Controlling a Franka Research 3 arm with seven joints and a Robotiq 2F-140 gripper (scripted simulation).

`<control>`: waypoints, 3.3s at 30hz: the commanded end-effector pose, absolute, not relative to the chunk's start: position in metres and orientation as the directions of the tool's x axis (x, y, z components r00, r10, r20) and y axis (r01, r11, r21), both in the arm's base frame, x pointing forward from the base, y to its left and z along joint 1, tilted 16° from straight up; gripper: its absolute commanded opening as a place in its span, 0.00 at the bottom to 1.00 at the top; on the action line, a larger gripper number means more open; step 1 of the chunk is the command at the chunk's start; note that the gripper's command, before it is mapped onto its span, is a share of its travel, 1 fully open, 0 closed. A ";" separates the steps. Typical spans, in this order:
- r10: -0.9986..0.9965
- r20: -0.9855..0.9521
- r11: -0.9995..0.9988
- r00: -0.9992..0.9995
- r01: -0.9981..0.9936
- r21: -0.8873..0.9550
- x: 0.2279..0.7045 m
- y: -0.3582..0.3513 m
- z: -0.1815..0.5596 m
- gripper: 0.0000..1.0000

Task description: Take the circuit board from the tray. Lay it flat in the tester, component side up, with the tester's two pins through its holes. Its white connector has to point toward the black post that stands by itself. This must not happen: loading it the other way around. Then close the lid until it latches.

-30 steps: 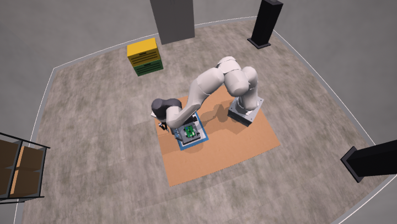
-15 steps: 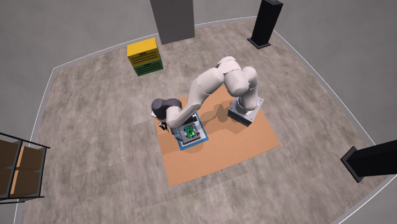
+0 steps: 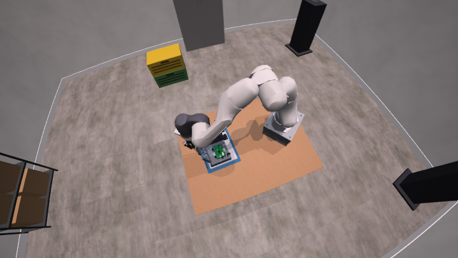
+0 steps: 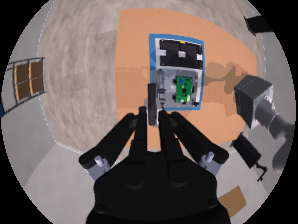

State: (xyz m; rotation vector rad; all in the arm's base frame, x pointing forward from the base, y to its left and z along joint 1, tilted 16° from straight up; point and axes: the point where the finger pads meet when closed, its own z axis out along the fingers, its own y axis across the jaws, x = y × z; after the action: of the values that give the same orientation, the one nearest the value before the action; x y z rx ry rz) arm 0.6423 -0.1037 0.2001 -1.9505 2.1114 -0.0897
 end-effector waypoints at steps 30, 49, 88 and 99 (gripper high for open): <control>-0.987 -0.149 0.095 -0.062 -0.970 -0.222 0.643 -0.103 0.198 0.00; -0.987 -0.149 0.094 -0.062 -0.970 -0.222 0.642 -0.103 0.198 0.00; -0.987 -0.149 0.094 -0.062 -0.970 -0.222 0.634 -0.103 0.198 0.00; -0.987 -0.149 0.094 -0.062 -0.970 -0.222 0.629 -0.102 0.198 0.00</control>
State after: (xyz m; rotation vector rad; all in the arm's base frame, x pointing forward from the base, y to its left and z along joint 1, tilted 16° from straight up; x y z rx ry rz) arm 0.6338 -0.1030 0.2003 -1.9404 2.1170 -0.1037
